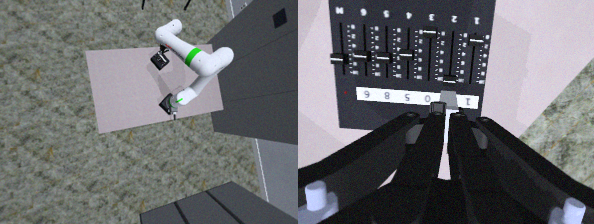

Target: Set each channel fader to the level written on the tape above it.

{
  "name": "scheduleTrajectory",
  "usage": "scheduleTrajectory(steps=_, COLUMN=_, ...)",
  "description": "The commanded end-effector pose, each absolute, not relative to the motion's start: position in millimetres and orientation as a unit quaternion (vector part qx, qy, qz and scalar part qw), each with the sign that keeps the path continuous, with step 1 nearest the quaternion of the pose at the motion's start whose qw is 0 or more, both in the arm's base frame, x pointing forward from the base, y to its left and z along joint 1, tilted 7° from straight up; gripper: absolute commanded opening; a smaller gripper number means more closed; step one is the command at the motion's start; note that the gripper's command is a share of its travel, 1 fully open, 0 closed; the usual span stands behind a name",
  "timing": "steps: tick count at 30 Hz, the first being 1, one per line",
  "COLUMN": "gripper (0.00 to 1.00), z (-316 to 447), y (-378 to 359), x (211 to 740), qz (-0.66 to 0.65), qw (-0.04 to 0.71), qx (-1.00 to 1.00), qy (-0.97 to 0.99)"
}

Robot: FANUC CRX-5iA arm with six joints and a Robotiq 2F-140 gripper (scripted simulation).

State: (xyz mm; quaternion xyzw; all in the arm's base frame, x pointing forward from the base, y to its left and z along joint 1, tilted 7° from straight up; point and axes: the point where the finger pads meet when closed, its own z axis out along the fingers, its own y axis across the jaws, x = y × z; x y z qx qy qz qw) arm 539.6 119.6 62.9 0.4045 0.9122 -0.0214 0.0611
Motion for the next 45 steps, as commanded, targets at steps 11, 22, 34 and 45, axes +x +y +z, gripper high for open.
scheduleTrajectory(steps=11, gripper=0.0, z=63.0, y=120.2, x=539.3, qz=-0.021, qw=0.061, qx=0.404, qy=0.912)
scheduleTrajectory(steps=22, gripper=0.0, z=62.7, y=122.0, x=537.7, qz=-0.021, qw=0.061, qx=0.404, qy=0.912)
scheduleTrajectory(steps=34, gripper=0.0, z=62.2, y=124.7, x=535.2, qz=-0.021, qw=0.061, qx=0.404, qy=0.912)
scheduleTrajectory(steps=45, gripper=0.0, z=61.7, y=128.0, x=532.3, qz=-0.021, qw=0.061, qx=0.404, qy=0.912)
